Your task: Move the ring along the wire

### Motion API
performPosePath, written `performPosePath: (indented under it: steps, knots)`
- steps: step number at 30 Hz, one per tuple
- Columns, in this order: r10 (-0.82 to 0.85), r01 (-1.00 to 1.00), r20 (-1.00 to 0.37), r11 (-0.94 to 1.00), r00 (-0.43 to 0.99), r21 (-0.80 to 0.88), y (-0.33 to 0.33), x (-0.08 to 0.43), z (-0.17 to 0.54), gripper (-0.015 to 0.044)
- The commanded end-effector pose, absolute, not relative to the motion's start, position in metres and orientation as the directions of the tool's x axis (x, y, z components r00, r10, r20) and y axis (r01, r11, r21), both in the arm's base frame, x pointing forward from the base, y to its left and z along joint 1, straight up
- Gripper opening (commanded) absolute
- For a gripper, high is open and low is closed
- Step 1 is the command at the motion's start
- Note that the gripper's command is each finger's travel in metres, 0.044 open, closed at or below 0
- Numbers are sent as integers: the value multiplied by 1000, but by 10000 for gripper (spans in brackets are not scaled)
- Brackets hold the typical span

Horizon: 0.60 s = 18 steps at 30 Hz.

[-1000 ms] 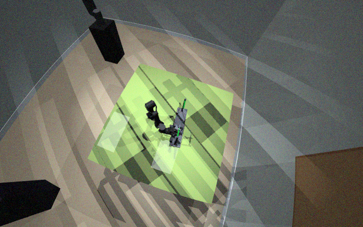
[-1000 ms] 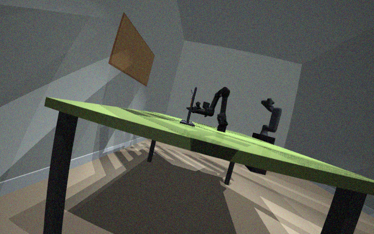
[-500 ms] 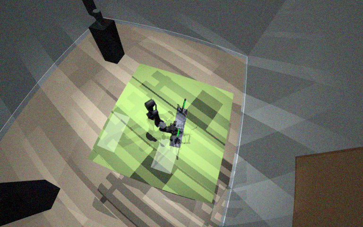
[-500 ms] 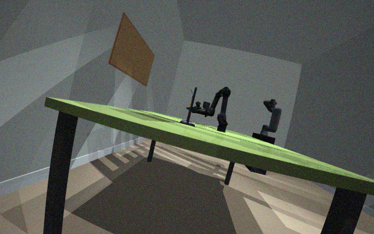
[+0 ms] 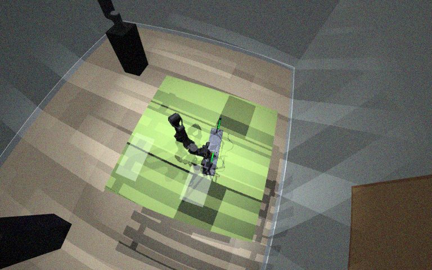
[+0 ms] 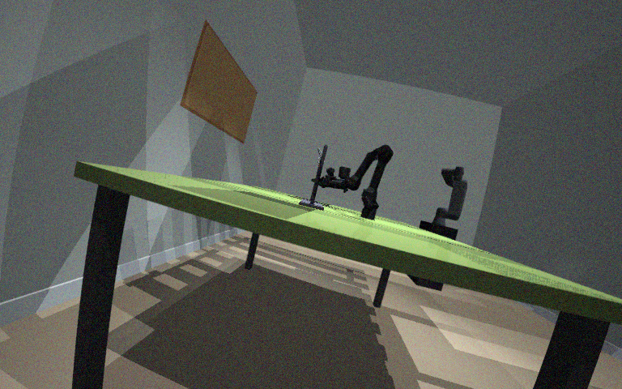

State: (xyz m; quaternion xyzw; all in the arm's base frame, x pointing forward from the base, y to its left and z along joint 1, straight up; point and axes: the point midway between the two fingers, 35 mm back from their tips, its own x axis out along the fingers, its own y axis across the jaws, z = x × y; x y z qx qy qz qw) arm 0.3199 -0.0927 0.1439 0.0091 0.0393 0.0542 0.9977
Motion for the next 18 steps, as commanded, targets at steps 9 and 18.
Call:
performPosePath:
  steps: [9,18]
  knots:
    - [83,-73,-198,996,977,56,-82,304,148,-150]
    - [62,-25,-300,992,952,128,-67,291,152,-150]
